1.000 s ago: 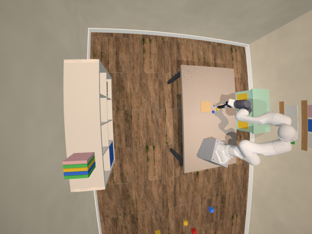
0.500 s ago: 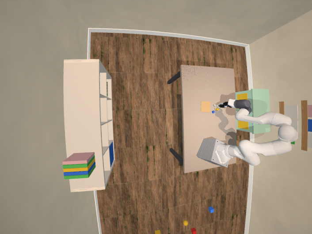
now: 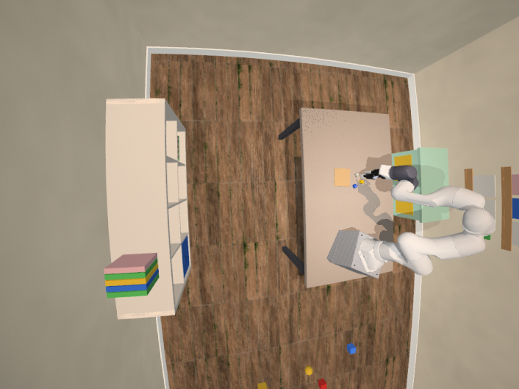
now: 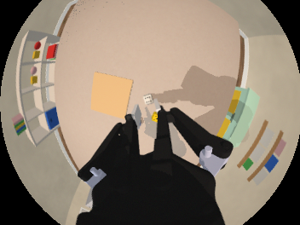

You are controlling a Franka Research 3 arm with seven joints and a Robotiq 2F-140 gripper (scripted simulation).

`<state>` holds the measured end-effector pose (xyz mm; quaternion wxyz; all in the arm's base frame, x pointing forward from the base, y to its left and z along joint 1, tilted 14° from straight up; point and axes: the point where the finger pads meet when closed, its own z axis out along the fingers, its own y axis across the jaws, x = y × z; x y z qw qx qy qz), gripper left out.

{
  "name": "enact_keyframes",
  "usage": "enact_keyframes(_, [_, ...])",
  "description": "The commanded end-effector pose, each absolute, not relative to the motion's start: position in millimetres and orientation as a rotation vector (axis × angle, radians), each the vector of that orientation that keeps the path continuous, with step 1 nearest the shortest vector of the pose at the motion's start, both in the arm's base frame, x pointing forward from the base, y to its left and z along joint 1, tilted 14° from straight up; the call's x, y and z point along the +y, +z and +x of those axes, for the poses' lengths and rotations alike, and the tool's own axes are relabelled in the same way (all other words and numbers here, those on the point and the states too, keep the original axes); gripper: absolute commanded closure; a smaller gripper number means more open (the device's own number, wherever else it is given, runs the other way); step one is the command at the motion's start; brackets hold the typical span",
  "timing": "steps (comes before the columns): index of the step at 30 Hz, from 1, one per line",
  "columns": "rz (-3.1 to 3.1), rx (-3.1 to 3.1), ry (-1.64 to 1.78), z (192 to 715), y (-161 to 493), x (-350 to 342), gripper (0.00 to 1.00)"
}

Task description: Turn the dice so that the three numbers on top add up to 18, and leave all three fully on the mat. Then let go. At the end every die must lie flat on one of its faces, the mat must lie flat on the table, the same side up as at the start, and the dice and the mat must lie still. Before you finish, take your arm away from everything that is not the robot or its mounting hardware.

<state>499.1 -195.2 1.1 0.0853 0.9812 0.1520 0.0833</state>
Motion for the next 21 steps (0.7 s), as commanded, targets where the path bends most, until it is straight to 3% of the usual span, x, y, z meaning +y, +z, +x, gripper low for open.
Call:
enact_keyframes(1, [2.925, 0.459, 0.245, 499.1, 1.1, -195.7, 0.75])
enact_keyframes(21, [2.922, 0.457, 0.245, 501.5, -9.6, -197.6, 0.75])
